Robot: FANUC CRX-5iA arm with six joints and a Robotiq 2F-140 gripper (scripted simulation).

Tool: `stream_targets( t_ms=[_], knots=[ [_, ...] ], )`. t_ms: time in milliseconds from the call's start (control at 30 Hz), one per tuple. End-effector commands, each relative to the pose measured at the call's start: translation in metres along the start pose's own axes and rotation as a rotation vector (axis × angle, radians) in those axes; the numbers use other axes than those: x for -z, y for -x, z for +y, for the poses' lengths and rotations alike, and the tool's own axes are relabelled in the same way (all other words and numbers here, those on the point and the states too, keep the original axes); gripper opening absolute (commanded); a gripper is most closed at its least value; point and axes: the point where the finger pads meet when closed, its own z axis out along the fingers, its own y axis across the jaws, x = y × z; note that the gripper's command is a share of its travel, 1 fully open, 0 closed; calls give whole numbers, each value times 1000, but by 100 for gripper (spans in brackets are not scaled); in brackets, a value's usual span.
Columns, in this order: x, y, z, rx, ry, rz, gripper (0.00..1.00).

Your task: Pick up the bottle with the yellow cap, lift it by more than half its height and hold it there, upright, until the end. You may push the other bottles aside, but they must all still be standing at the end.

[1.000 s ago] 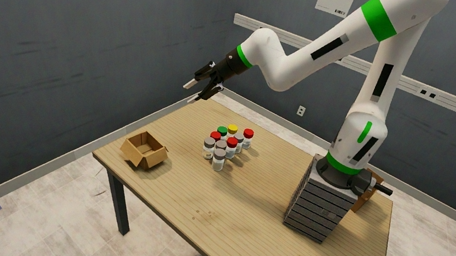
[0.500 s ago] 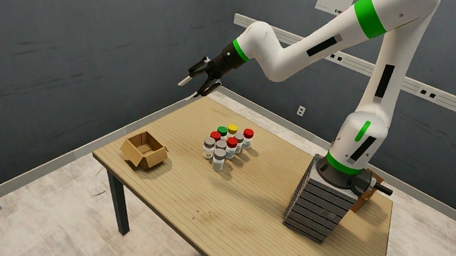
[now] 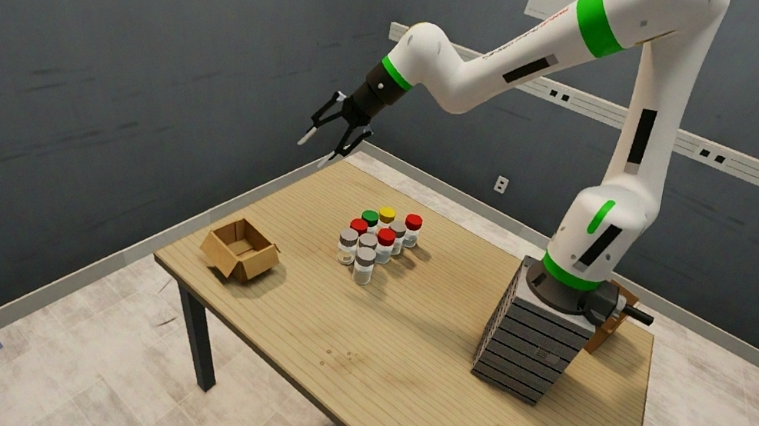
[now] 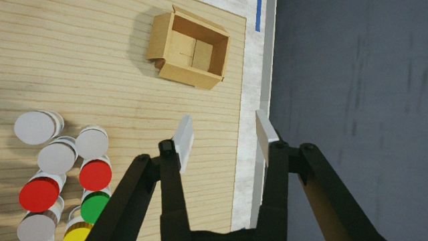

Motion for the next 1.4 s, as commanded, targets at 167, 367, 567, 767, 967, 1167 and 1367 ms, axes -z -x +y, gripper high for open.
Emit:
stream_targets(
  t_ms=[167, 367, 567, 767, 967, 1167, 1367],
  knots=[
    [6, 36, -26, 281, -156, 0, 51],
    [6, 40, -29, 313, -177, 0, 51],
    [15, 72, -53, 409, -239, -7, 51],
    [28, 117, -86, 572, -387, -10, 51],
    [28, 117, -86, 572, -387, -10, 51],
    [52, 165, -121, 662, -507, -13, 51],
    [76, 215, -156, 763, -648, -11, 51]
  ],
)
